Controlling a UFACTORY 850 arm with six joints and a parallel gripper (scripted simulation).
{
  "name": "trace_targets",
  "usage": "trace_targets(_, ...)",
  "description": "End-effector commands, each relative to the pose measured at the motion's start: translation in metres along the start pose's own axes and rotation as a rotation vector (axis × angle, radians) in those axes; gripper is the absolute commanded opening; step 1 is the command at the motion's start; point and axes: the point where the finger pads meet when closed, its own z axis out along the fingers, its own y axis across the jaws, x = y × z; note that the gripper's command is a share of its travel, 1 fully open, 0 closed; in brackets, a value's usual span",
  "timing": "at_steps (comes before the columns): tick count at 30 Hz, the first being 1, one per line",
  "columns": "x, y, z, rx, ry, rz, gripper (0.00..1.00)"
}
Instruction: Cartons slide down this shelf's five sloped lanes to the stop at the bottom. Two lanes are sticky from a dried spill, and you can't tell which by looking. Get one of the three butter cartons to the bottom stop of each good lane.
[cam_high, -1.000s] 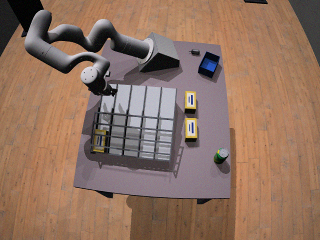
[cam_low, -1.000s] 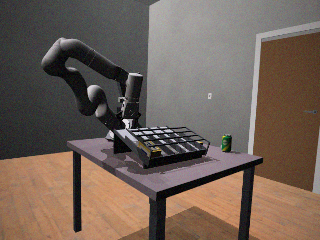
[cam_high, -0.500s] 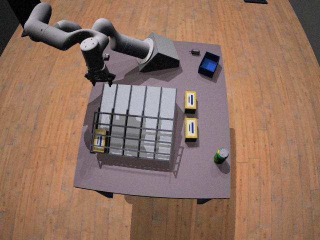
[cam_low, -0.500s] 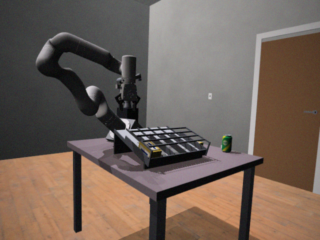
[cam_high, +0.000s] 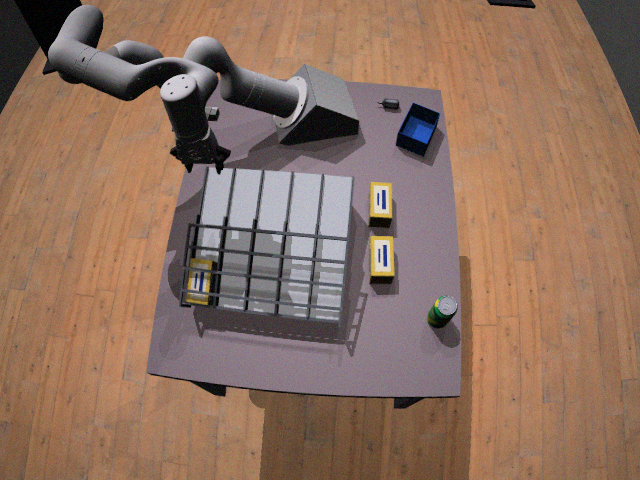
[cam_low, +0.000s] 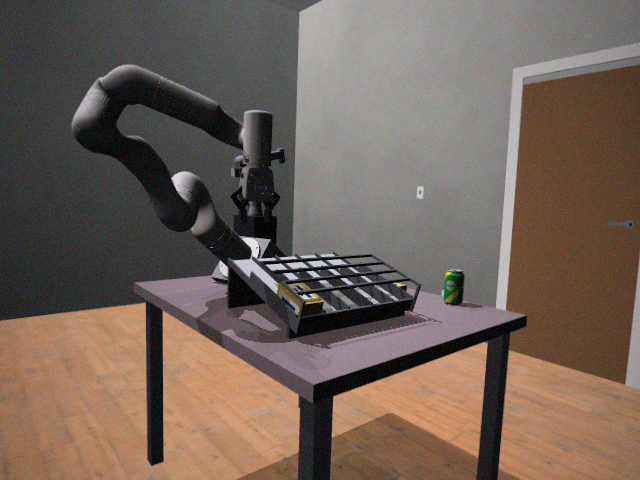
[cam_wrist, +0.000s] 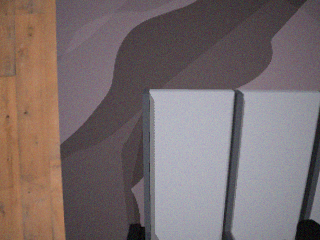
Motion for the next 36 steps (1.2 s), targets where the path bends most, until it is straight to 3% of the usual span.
trace_targets(1, 0.0, 0.0, -0.001, -0.001, -0.001, 0.001, 0.9)
trace_targets(23, 0.0, 0.0, -0.001, -0.001, -0.001, 0.001, 0.9)
trace_targets(24, 0.011, 0.069, -0.001, 0.0, -0.002, -0.016, 0.9)
trace_targets(27, 0.013, 0.078, -0.002, 0.0, -0.002, -0.016, 0.9)
trace_targets(36, 0.033, 0.197, -0.003, 0.0, -0.002, -0.016, 0.9)
